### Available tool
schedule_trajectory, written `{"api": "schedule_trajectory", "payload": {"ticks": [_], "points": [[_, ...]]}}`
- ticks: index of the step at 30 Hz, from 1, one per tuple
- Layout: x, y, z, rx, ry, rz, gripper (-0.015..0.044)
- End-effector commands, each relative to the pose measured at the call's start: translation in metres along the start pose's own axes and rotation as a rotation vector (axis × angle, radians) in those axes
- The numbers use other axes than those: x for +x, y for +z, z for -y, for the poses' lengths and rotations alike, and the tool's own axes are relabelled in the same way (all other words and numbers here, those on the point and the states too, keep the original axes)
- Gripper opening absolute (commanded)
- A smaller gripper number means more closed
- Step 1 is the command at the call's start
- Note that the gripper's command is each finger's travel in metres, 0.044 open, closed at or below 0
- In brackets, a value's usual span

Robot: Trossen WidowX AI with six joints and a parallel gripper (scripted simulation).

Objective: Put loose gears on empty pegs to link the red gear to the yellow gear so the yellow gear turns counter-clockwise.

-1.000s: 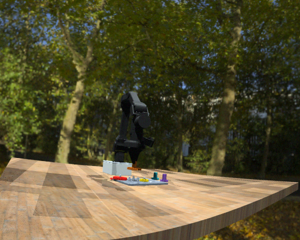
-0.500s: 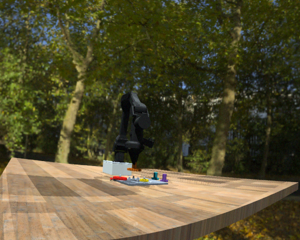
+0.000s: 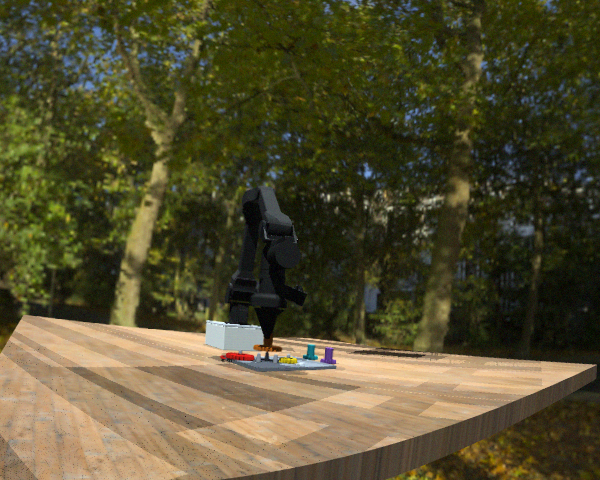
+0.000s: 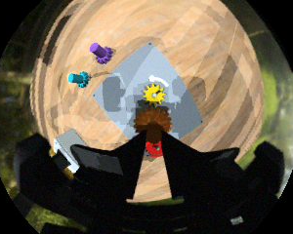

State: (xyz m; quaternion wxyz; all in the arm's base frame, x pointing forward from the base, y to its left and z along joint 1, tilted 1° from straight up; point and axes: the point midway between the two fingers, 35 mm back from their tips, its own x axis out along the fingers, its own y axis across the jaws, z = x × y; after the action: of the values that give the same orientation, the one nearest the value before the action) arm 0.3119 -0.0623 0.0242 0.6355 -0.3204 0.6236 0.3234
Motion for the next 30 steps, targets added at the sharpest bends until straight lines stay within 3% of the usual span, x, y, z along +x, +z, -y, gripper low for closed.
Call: {"api": "schedule_trajectory", "payload": {"ticks": [1,15,30], "points": [[0.007,0.0,0.0,0.049,-0.001,-0.003,0.0],[0.017,-0.001,0.0,0.251,-0.001,-0.003,0.0],[0.021,0.0,-0.001,0.024,0.0,-0.003,0.0]]}}
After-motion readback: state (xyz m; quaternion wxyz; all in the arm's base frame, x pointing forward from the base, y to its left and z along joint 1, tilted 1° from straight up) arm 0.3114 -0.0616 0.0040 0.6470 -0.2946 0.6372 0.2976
